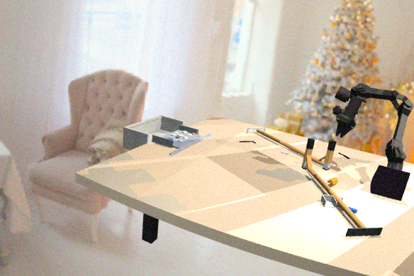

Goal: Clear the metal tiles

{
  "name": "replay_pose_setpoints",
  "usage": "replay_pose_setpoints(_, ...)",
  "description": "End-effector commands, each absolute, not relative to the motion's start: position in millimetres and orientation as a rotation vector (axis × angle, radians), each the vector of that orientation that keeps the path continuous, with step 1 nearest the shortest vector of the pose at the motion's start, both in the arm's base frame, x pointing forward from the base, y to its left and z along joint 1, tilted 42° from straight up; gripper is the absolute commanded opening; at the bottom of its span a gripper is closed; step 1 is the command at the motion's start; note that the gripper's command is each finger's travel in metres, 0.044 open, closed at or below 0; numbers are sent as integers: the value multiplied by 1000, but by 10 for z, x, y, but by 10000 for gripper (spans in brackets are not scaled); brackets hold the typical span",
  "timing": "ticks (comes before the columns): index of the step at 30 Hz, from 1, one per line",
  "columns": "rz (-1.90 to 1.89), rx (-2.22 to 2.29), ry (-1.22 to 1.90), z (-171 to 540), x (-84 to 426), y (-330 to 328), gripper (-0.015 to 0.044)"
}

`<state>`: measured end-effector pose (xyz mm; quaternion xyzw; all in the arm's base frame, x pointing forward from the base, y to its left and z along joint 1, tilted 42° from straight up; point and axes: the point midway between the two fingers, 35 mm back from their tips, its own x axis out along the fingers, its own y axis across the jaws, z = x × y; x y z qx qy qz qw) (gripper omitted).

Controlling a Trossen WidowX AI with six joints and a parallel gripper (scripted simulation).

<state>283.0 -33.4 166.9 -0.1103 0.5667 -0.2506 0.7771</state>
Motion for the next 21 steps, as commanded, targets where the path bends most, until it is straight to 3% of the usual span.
replay_pose_setpoints(1,-477,-289,1237,1609,2904,-294,440)
replay_pose_setpoints(21,-124,-604,1172,1487,3340,-95,440)
